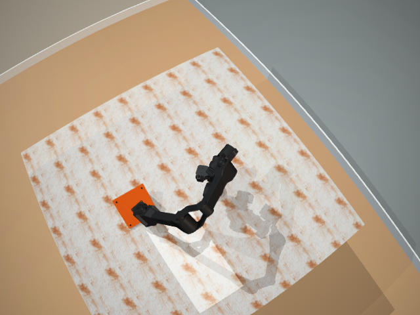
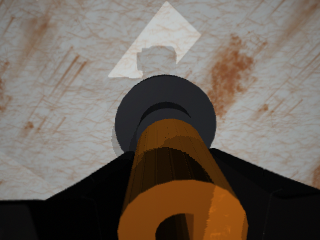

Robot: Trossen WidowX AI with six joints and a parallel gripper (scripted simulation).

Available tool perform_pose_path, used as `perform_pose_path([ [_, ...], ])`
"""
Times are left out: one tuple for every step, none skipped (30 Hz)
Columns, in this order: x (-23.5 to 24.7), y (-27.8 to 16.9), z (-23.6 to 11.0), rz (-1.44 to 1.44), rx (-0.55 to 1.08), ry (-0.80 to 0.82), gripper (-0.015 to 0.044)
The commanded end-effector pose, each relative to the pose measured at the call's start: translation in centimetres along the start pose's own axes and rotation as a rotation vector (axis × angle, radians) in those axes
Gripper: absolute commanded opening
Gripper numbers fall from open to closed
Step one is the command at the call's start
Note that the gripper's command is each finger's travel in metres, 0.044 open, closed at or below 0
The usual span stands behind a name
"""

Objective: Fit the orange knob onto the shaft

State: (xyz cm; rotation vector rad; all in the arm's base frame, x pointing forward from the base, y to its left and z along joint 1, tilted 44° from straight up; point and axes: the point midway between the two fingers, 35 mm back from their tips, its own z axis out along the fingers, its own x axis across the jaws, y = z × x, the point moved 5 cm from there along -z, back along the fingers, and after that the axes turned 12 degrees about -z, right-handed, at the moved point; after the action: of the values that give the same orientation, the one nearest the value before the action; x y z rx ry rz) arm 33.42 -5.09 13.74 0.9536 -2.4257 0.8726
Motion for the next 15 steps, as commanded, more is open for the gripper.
perform_pose_path([
  [0.07,0.1,0.12,-0.002,0.001,0.001,0.0],
  [0.06,0.07,0.13,-0.002,0.001,0.001,0.0],
  [0.05,0.04,0.15,-0.002,0.001,0.001,0.0],
  [0.05,0.02,0.17,-0.002,0.001,0.001,0.0],
  [0.05,0.02,0.1,-0.002,0.001,0.001,0.0],
  [0.03,0.0,0.1,-0.002,0.001,0.001,0.0],
  [0.02,-0.02,0.1,-0.002,0.001,0.001,0.0],
  [0.0,-0.05,0.1,-0.002,0.001,0.001,0.0],
  [-0.01,-0.07,0.14,-0.002,0.001,0.001,0.0],
  [-0.03,-0.1,0.14,-0.002,0.001,0.001,0.0],
  [-0.05,-0.12,0.14,-0.002,0.001,0.001,0.0],
  [-0.05,-0.12,0.14,-0.002,0.001,0.001,0.0],
  [-0.05,-0.12,0.14,-0.002,0.001,0.001,0.0],
  [-0.05,-0.12,0.14,-0.002,0.001,0.001,0.0],
  [-0.05,-0.12,0.14,-0.002,0.001,0.001,0.0],
])
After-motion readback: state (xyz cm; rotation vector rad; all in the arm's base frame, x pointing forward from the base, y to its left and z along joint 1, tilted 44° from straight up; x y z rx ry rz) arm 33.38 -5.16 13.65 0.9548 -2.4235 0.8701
